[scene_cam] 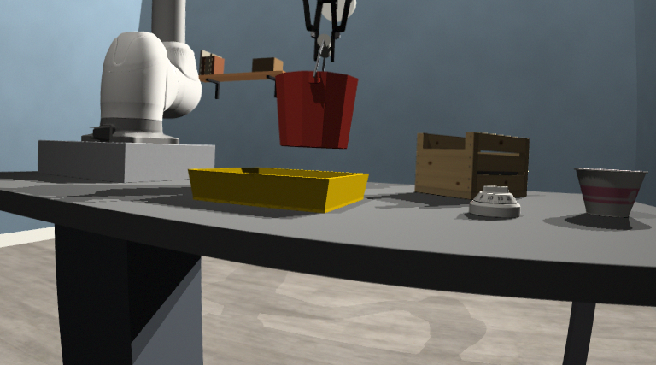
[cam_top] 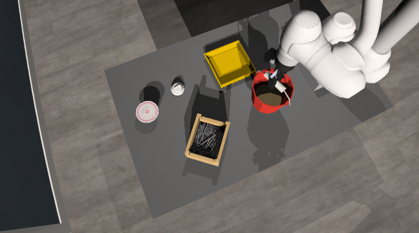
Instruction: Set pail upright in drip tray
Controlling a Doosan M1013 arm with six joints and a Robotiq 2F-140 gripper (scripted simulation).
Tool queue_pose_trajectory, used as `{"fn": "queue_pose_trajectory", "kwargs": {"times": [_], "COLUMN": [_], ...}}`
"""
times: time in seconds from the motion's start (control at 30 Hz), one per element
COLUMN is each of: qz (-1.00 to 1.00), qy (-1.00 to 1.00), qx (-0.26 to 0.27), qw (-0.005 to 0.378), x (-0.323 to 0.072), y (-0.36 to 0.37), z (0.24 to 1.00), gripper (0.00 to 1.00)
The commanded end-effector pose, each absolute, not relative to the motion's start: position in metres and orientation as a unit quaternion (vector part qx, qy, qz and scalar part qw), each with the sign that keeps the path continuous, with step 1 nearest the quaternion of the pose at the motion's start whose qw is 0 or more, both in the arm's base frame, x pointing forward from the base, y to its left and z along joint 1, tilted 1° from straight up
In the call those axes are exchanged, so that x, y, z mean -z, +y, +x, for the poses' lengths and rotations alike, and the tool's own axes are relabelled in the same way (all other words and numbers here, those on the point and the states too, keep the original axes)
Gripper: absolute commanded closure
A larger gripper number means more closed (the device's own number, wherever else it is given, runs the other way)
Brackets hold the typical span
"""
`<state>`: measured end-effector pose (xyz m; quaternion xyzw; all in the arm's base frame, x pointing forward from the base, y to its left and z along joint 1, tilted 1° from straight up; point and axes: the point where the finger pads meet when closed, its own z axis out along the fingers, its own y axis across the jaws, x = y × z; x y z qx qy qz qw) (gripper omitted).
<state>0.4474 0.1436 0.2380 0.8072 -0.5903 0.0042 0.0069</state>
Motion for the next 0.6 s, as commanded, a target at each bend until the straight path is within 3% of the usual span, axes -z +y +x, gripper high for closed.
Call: {"fn": "queue_pose_trajectory", "kwargs": {"times": [0.0,0.57], "qz": [0.807,0.807], "qy": [-0.590,-0.590], "qx": [-0.004,-0.004], "qw": [0.006,0.006], "x": [-0.239,-0.239], "y": [0.140,0.117], "z": [0.449,0.454], "gripper": [0.90,0.90]}}
